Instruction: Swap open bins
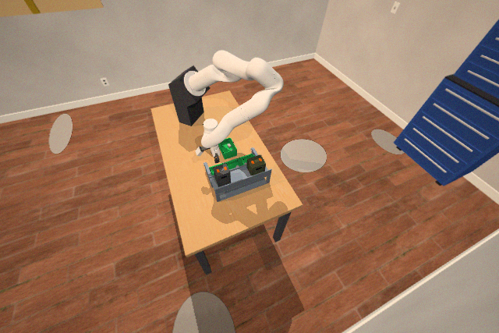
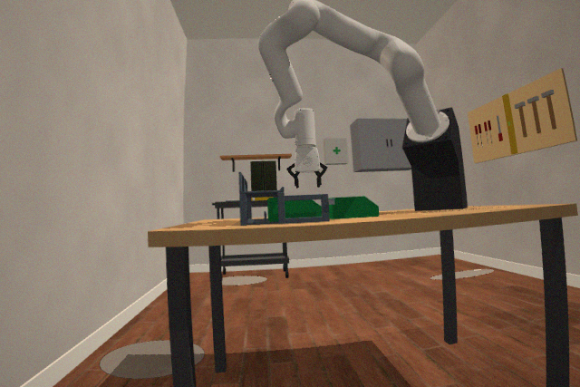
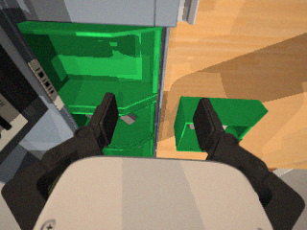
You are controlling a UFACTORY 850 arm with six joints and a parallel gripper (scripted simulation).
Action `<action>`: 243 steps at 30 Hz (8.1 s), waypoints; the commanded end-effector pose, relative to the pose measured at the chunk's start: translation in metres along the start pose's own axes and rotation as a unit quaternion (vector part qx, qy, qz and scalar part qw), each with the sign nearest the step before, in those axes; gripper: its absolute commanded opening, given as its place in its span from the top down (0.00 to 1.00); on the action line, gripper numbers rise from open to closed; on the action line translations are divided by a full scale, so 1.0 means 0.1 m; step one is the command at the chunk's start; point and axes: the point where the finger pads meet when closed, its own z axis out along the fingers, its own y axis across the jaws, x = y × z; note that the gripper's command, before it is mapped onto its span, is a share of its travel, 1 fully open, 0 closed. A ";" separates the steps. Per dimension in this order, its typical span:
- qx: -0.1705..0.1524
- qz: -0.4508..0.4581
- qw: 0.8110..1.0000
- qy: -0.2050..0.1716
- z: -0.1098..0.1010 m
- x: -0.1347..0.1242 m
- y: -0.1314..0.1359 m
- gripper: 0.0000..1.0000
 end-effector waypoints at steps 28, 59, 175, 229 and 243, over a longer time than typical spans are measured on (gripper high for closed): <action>0.001 -0.005 1.000 0.000 0.43 0.01 -0.01 0.05; 0.001 -0.005 1.000 0.000 0.68 0.02 -0.02 0.05; 0.001 -0.005 1.000 0.000 0.89 0.02 -0.02 1.00; 0.001 -0.005 1.000 0.000 0.61 0.02 -0.02 1.00; 0.001 -0.005 1.000 0.000 0.61 0.02 -0.02 1.00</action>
